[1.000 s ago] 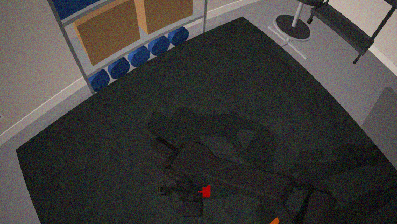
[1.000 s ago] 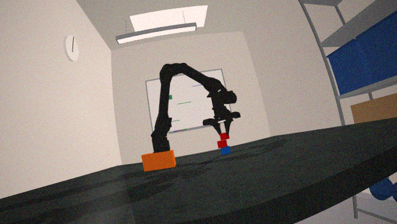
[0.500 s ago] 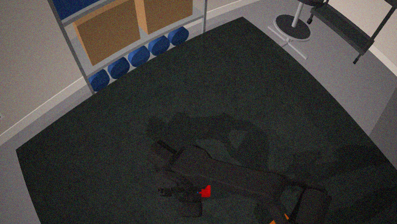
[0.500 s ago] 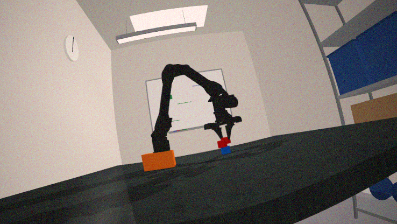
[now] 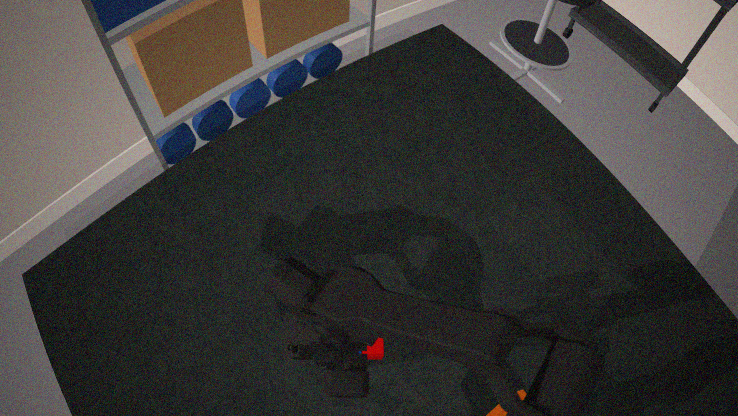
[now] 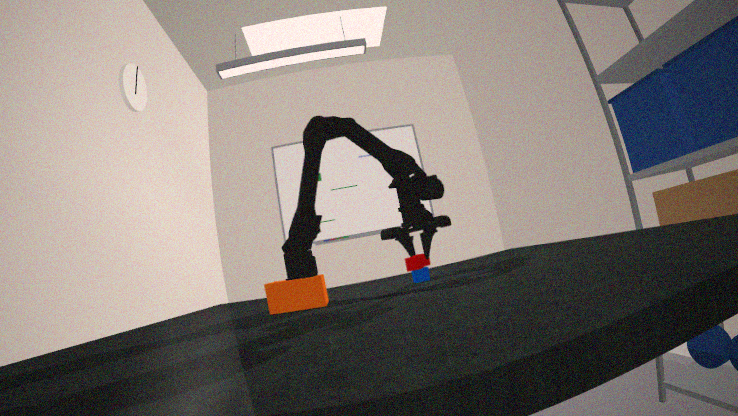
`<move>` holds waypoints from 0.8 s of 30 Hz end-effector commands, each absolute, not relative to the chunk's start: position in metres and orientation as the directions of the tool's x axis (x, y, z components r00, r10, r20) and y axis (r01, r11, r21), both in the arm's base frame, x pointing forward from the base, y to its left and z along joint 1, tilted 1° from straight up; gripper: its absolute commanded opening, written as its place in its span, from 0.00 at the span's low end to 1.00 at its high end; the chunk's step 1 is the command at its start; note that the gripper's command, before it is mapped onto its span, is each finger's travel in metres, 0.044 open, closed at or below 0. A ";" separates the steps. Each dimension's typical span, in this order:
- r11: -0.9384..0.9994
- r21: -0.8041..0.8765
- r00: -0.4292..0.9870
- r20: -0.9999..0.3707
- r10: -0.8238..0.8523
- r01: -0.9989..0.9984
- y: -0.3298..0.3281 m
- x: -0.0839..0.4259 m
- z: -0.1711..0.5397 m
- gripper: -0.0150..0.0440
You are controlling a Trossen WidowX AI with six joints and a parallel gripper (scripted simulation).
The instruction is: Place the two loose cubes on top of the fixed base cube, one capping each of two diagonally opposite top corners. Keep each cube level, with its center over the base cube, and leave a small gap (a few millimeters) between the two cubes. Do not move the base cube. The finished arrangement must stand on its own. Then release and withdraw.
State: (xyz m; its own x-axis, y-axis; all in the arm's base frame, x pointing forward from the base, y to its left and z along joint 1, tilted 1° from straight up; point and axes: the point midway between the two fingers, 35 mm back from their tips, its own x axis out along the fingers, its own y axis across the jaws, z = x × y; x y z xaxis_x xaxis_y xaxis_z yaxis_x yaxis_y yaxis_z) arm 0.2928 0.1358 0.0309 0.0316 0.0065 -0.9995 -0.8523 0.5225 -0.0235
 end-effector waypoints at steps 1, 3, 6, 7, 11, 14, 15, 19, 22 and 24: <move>0.525 -0.026 0.033 -0.999 0.005 -0.851 0.136 0.293 0.030 0.43; 0.525 -0.026 0.033 -0.999 0.005 -0.851 0.136 0.293 0.030 0.43; 0.525 -0.026 0.033 -0.999 0.005 -0.851 0.136 0.293 0.030 0.43; 0.525 -0.026 0.033 -0.999 0.005 -0.851 0.136 0.293 0.030 0.43; 0.525 -0.026 0.033 -0.999 0.005 -0.851 0.136 0.293 0.030 0.48; 0.525 -0.026 0.033 -0.999 0.005 -0.851 0.136 0.293 0.030 0.60; 0.525 -0.026 0.033 -0.999 0.005 -0.851 0.136 0.293 0.030 0.60; 0.525 -0.026 0.033 -0.999 0.005 -0.851 0.136 0.293 0.030 0.60; 0.523 -0.024 0.032 -0.999 0.006 -0.852 0.136 0.293 0.038 0.60; 0.523 -0.023 0.032 -0.999 0.007 -0.852 0.136 0.292 0.042 0.60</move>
